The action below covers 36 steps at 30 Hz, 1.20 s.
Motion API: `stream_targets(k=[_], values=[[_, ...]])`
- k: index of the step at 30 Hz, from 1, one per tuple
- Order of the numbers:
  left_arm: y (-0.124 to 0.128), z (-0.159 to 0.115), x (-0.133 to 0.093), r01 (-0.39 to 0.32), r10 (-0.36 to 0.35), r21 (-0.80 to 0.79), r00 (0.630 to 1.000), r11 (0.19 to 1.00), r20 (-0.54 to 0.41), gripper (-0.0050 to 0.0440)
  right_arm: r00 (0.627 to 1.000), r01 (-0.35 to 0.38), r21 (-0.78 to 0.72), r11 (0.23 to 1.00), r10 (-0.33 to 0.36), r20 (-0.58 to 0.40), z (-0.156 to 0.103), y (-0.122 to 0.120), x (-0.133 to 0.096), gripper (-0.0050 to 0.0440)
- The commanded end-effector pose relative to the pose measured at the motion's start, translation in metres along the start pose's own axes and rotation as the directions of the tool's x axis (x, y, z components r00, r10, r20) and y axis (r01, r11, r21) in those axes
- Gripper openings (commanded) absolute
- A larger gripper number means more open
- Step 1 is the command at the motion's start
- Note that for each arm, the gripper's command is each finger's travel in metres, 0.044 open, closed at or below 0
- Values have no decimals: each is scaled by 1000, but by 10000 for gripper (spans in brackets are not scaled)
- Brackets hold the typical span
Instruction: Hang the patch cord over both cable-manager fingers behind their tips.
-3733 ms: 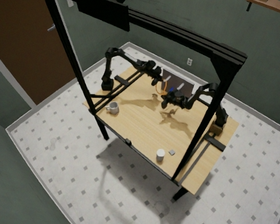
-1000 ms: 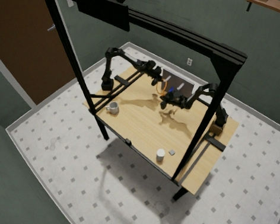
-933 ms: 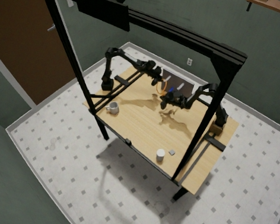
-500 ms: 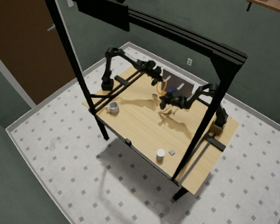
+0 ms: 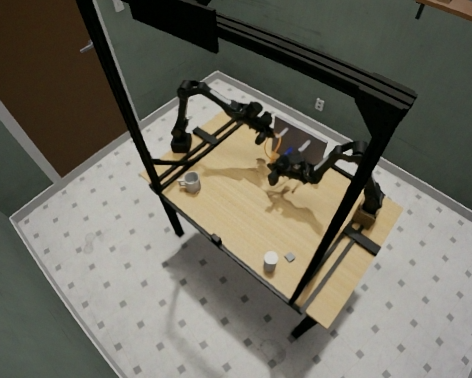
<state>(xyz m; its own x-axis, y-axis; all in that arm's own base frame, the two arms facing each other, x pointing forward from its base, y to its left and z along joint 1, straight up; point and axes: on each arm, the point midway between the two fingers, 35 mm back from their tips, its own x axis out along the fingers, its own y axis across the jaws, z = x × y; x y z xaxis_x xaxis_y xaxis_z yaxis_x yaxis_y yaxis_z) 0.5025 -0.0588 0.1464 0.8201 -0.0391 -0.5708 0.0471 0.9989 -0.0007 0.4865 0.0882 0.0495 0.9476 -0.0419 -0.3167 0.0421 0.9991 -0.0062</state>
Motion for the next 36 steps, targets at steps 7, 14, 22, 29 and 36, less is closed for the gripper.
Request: stream_targets(k=[7, 14, 22, 29, 36], values=[[0, 10, -5, 1, -1, -2, 1000, 1000, 24, 40, 1000, -1, 27, 1000, 0, 26, 23, 3, 1, 25], [0, 10, -5, 1, -1, -2, 1000, 1000, 24, 40, 1000, 5, 35, 999, -6, 20, 25, 2, 2, 25], [0, 10, -5, 1, -1, -2, 1000, 1000, 24, 40, 1000, 17, 49, 999, -18, 9, 29, 1, 4, 25], [0, 10, -5, 1, -1, -2, 1000, 1000, 24, 40, 1000, 27, 60, 998, -27, 1, 33, -1, 5, 25], [0, 10, -5, 1, -1, -2, 1000, 1000, 24, 40, 999, 37, 71, 997, -37, -9, 37, -2, 7, 25]])
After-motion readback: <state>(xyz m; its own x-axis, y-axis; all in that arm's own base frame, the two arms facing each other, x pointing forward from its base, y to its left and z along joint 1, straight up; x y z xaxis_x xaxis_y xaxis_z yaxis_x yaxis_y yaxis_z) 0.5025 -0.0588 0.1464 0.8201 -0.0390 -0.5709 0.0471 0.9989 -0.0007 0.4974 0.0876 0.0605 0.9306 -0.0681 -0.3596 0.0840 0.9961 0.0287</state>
